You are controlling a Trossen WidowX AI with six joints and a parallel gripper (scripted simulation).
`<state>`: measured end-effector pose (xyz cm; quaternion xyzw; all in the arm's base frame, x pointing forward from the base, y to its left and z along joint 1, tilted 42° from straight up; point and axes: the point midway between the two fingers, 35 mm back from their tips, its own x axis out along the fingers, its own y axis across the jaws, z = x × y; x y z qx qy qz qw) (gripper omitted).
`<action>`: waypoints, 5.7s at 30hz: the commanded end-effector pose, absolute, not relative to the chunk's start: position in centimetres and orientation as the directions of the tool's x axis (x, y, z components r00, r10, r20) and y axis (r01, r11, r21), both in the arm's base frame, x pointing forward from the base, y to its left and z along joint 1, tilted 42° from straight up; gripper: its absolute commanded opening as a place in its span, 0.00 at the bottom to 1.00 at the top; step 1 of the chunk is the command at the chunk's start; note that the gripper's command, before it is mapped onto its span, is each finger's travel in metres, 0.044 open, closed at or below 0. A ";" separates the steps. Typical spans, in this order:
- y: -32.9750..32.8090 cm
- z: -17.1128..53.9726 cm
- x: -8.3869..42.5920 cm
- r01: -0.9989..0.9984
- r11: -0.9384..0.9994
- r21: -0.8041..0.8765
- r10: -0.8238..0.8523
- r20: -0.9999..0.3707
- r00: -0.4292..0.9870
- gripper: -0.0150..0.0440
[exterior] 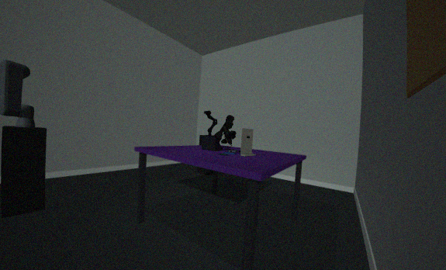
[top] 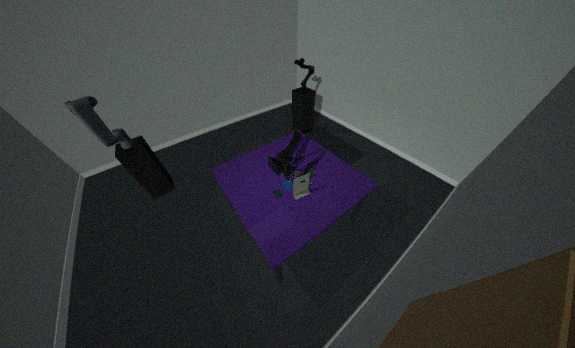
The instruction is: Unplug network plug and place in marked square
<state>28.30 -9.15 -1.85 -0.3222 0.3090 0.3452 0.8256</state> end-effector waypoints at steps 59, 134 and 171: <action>-4.5 -6.6 28.1 -0.791 0.544 -0.280 0.433 -0.714 0.550 0.25; -9.3 -1.3 26.8 -0.793 0.541 -0.280 0.429 -0.719 0.547 0.52; -13.5 3.3 26.6 -0.794 0.543 -0.274 0.429 -0.722 0.543 0.52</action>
